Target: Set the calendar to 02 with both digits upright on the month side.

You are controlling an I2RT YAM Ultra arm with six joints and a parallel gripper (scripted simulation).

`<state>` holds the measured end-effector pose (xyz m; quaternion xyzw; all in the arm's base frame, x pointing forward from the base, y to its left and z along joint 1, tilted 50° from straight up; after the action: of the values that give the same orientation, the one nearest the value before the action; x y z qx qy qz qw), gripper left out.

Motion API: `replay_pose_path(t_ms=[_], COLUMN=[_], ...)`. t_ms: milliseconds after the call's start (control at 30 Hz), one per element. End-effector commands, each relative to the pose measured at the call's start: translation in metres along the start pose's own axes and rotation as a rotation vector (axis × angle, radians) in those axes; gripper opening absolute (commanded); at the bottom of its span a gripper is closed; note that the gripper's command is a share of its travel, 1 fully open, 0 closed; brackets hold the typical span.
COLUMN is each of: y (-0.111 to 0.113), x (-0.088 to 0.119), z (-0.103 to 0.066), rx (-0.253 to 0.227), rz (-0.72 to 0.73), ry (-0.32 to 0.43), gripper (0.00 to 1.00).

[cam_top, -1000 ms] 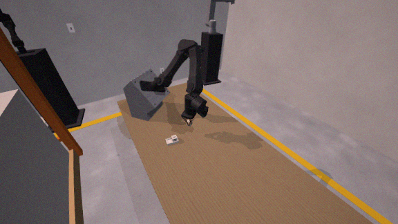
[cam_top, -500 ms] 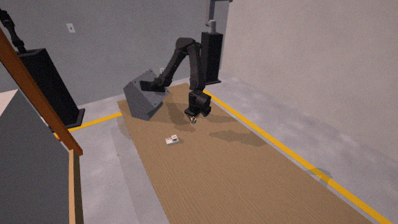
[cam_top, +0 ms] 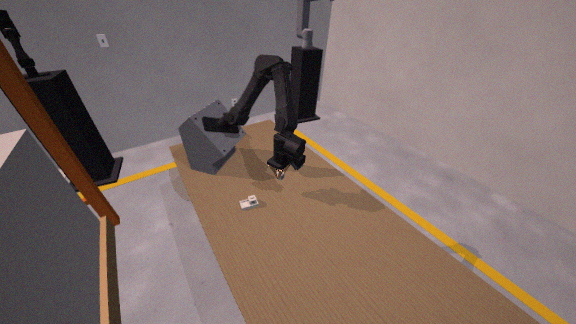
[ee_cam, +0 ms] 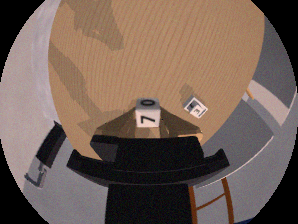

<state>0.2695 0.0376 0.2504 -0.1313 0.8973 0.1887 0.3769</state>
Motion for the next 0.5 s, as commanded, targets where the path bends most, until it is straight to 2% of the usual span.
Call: replay_pose_path(t_ms=[0, 67, 133, 467], y=[0.000, 0.000, 0.000, 0.000], x=[-0.002, -0.002, -0.002, -0.002], z=[0.004, 0.011, 0.011, 0.059], rx=[0.005, 0.005, 0.005, 0.005], rz=[-0.001, -0.001, -0.001, 0.000], ry=[-0.011, -0.011, -0.011, -0.011], gripper=[0.26, 0.26, 0.26, 0.26])
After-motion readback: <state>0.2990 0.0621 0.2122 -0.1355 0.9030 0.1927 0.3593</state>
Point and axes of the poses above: the point where the finger pads meet when closed, its own z axis out along the fingers, its own y axis across the jaws, x = y × z, the point moved 9 cm from there along -z, back along the fingers, and after that the axes turned 1 degree about -z, right-handed, at the moved point
